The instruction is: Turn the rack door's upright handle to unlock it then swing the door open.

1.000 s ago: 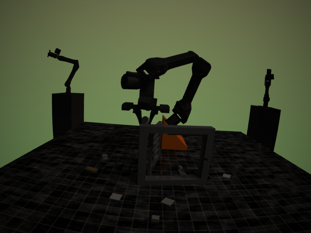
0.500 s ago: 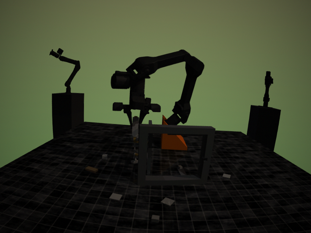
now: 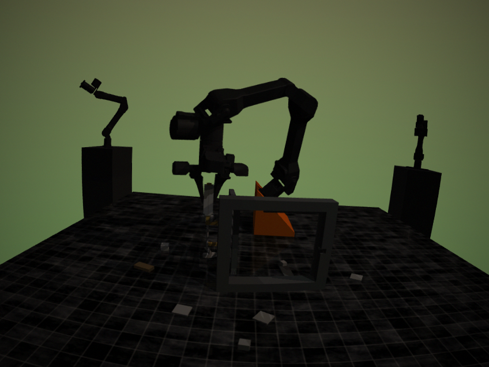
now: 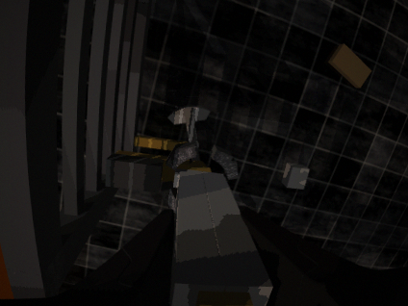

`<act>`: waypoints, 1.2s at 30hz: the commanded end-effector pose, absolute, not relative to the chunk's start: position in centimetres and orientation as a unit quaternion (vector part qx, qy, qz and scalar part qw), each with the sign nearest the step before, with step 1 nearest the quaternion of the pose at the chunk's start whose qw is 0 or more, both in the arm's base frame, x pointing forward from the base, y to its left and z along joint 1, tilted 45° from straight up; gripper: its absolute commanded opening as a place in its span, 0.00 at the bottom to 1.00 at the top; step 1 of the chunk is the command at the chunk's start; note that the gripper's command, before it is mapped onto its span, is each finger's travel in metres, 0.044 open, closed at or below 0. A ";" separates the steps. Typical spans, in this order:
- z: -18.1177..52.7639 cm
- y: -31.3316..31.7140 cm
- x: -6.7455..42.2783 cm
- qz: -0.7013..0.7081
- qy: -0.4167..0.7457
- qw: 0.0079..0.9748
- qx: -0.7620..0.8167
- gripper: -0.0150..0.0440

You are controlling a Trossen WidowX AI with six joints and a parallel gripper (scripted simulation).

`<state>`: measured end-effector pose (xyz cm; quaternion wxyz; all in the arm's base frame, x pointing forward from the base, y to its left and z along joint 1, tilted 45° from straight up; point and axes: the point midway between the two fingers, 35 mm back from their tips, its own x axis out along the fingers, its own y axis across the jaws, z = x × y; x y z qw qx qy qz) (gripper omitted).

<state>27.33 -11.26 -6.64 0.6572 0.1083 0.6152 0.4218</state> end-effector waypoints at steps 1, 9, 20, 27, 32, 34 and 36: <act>-6.7 -11.3 27.4 0.425 0.613 0.657 0.104 0.29; -6.7 -11.3 27.4 0.425 0.613 0.657 0.104 0.60; -6.2 -11.9 27.5 0.425 0.613 0.657 0.104 0.75; -5.5 -12.6 27.7 0.425 0.614 0.657 0.104 0.75; -5.0 -13.0 27.8 0.425 0.614 0.657 0.104 0.75; -4.8 -13.2 27.9 0.425 0.614 0.657 0.104 0.75; -4.6 -13.4 27.9 0.425 0.614 0.657 0.104 0.75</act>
